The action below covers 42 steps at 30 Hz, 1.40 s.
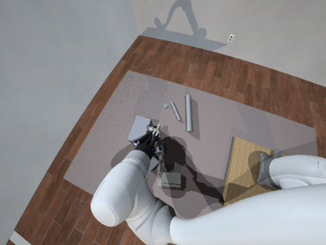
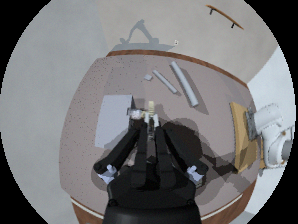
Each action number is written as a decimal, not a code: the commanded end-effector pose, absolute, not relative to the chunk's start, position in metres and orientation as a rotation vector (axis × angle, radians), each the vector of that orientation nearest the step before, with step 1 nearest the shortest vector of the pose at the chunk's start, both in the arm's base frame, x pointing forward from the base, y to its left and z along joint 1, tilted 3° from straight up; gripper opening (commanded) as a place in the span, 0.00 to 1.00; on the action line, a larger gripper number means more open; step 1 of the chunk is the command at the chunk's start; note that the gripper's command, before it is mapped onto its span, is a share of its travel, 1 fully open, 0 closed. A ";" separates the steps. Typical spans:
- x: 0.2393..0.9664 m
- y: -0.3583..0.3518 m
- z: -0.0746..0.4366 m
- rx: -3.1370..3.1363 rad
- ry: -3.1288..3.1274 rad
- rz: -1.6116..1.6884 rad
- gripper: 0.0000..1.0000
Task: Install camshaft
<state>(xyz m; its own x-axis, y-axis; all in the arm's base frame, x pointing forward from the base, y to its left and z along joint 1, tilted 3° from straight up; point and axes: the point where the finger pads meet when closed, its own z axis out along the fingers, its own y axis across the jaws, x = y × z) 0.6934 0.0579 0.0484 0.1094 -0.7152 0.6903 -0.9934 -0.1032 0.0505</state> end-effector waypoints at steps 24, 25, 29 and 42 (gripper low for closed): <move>0.694 0.058 0.049 1.878 -1.658 0.704 0.05; 0.694 0.058 0.049 1.878 -1.658 0.704 0.05; 0.694 0.058 0.049 1.878 -1.658 0.704 0.05; 0.694 0.058 0.049 1.878 -1.658 0.704 0.19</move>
<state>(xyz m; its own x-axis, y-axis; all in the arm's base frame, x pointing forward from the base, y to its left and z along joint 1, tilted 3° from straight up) 0.6936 0.0580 0.0484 0.1094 -0.7153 0.6902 -0.9934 -0.1035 0.0502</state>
